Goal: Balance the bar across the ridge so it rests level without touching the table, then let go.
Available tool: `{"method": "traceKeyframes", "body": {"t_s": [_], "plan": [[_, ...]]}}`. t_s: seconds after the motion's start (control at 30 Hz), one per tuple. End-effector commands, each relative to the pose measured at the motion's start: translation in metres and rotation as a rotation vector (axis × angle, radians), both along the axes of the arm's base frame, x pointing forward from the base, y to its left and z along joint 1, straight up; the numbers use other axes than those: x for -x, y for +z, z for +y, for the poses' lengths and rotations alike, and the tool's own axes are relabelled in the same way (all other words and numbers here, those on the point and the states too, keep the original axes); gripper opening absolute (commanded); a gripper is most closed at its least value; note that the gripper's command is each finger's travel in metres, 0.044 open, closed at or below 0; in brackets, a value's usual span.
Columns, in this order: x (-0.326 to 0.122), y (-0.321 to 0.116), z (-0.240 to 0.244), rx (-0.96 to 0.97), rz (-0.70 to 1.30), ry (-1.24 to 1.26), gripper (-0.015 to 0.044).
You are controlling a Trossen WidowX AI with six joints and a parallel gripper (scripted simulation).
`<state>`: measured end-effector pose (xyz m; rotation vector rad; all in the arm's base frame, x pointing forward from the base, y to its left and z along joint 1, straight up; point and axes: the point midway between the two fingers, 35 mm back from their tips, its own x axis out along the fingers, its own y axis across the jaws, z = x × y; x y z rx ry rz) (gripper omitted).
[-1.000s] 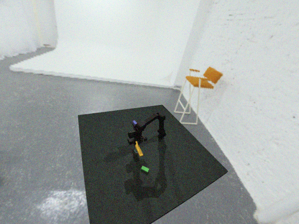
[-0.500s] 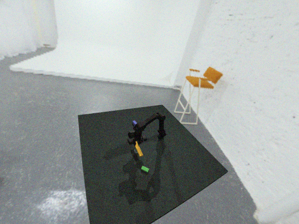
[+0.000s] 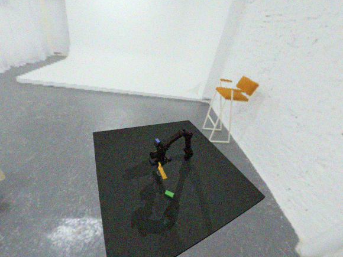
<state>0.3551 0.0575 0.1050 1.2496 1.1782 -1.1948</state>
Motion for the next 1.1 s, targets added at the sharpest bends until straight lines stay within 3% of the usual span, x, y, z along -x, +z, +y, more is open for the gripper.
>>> {"method": "traceKeyframes", "body": {"t_s": [0.0,1.07], "plan": [[-0.0003,-0.0004,-0.0003,0.002,-0.001,-0.004,0.0000],[0.0001,-0.0031,-0.0004,0.002,-0.001,-0.004,0.0000]]}}
